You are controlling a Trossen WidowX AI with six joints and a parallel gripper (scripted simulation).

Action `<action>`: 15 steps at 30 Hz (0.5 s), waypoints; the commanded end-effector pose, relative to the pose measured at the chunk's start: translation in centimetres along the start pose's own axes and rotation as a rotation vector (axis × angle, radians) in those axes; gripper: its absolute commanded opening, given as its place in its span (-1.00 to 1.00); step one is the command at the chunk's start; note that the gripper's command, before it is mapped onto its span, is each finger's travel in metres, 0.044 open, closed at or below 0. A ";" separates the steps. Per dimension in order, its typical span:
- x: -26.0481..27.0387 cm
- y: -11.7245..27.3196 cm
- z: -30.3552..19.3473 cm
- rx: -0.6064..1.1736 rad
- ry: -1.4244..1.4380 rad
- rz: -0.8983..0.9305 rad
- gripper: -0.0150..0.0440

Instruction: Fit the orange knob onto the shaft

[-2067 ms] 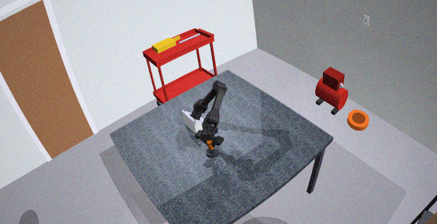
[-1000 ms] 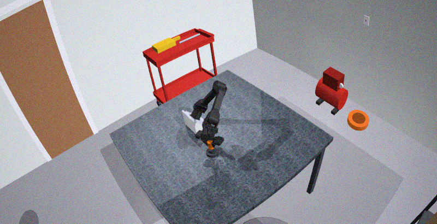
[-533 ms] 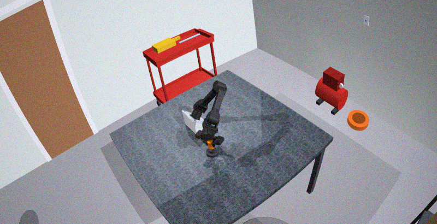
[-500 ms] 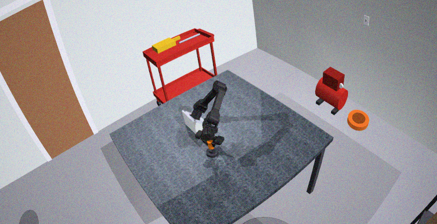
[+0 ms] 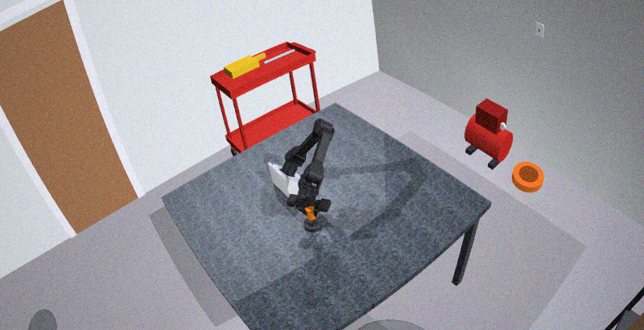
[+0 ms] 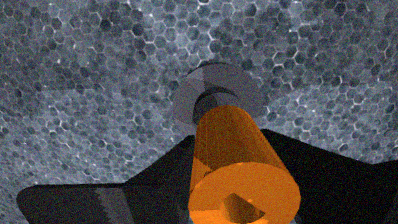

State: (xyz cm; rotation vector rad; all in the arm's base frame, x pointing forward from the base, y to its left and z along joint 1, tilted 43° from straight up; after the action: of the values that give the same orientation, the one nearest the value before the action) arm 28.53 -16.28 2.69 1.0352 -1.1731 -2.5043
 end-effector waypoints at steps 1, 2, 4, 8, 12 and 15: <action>0.1 -0.1 0.1 0.001 0.007 0.001 -0.49; 0.1 -0.1 0.1 0.001 0.007 0.001 -0.49; 0.1 -0.2 0.1 0.001 0.007 0.001 -0.49; 0.2 -0.2 0.3 0.001 0.007 0.001 -0.49; 0.2 -0.2 0.4 0.001 0.007 0.001 -0.49; 0.1 -0.3 0.3 0.001 0.007 0.001 -0.49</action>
State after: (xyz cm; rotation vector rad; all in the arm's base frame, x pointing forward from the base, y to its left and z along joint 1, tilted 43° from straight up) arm 28.27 -16.06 2.64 1.0383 -1.1749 -2.5016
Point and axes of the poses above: the point midway between the two fingers, 35 mm back from their tips, its own y axis back along the fingers, its own x axis across the jaws, z = x × y, the point moved 8 cm from there along y, back along the fingers, and after that the axes turned 12 degrees about y, right-handed, at the moved point
